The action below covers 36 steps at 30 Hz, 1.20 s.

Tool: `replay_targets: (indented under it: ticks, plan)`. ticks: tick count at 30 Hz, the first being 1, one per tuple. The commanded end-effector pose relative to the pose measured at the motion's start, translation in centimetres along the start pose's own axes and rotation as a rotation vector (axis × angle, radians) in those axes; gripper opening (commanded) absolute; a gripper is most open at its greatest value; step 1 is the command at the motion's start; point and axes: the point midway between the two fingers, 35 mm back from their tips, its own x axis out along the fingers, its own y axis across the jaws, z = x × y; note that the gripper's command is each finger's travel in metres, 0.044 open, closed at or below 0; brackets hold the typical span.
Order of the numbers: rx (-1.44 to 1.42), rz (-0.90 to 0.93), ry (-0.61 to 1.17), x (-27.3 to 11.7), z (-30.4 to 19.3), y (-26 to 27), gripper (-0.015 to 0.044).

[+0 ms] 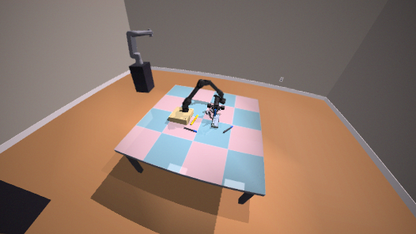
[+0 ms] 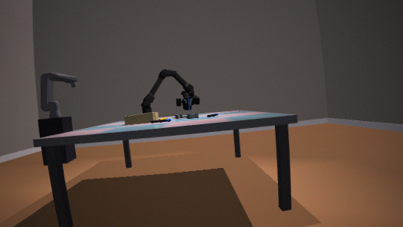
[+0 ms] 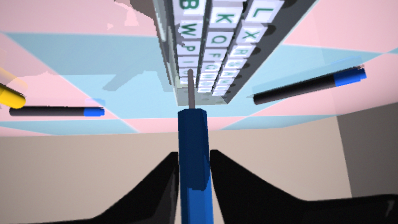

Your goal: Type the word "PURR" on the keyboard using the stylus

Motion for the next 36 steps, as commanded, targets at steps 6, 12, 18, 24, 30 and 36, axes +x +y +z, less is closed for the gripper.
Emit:
replay_targets:
  ticks: [6, 12, 18, 24, 30, 36]
  plan:
    - [-0.001, 0.0, 0.001, 0.2, 0.4, -0.1, 0.0081]
    - [-0.001, 0.0, 0.001, 0.4, 0.7, -0.1, 0.0081]
    - [-0.001, 0.0, 0.001, 0.5, 0.9, -0.1, 0.0081]
    - [-0.001, 0.0, 0.001, 0.6, 1.1, -0.1, 0.0081]
    - [-0.001, 0.0, 0.001, 0.7, 1.3, -0.1, 0.0081]
    - [-0.001, 0.0, 0.001, 0.9, 1.5, -0.1, 0.0081]
